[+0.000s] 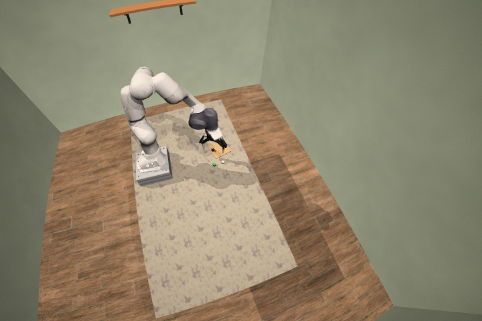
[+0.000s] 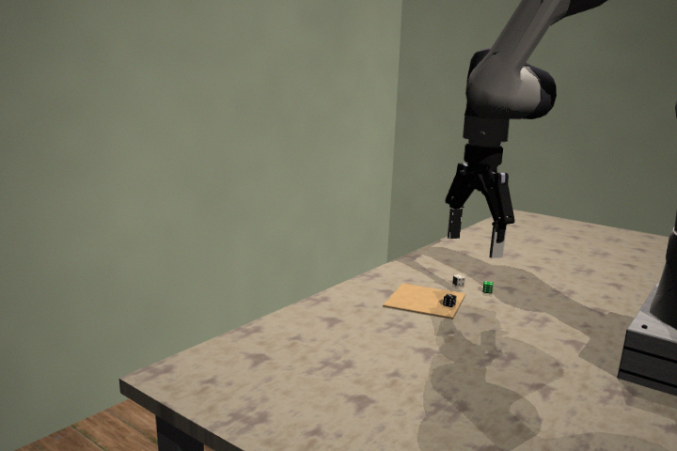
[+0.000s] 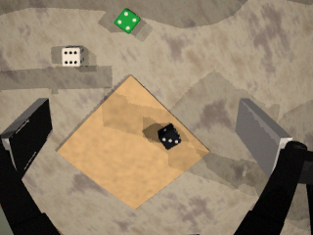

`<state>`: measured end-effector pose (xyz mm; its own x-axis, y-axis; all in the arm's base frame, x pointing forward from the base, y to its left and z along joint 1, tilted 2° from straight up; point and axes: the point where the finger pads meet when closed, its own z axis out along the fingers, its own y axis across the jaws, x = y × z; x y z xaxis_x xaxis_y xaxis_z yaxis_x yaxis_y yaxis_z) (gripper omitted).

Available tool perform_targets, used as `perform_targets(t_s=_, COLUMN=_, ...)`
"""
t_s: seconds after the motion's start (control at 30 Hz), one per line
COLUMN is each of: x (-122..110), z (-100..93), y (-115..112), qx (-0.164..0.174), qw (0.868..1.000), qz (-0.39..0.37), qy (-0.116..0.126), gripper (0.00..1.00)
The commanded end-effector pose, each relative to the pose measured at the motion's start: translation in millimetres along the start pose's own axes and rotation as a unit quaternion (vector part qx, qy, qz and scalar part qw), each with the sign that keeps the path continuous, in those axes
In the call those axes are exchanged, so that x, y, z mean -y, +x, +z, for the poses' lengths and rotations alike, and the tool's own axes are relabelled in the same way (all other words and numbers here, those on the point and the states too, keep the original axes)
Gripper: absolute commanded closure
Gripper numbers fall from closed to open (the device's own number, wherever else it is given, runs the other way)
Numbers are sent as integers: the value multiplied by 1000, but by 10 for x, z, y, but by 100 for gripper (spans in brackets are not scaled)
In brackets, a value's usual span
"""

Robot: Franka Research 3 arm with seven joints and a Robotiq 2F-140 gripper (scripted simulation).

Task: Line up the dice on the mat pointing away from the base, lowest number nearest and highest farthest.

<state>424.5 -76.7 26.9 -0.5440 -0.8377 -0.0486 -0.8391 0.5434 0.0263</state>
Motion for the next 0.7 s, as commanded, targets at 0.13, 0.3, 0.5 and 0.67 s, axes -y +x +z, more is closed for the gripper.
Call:
perform_targets(t_s=0.13, x=56, z=26, y=178, qx=-6, qw=992, qz=127, qy=4, gripper=0)
perform_targets(t_s=0.3, x=88, z=37, y=291, qx=-6, qw=984, qz=178, qy=5, gripper=0)
perform_targets(t_s=0.5, x=118, z=47, y=411, qx=-6, qw=973, qz=231, qy=5, gripper=0)
perform_targets(t_s=0.67, x=144, z=57, y=527, qx=-6, qw=959, qz=282, qy=6, gripper=0)
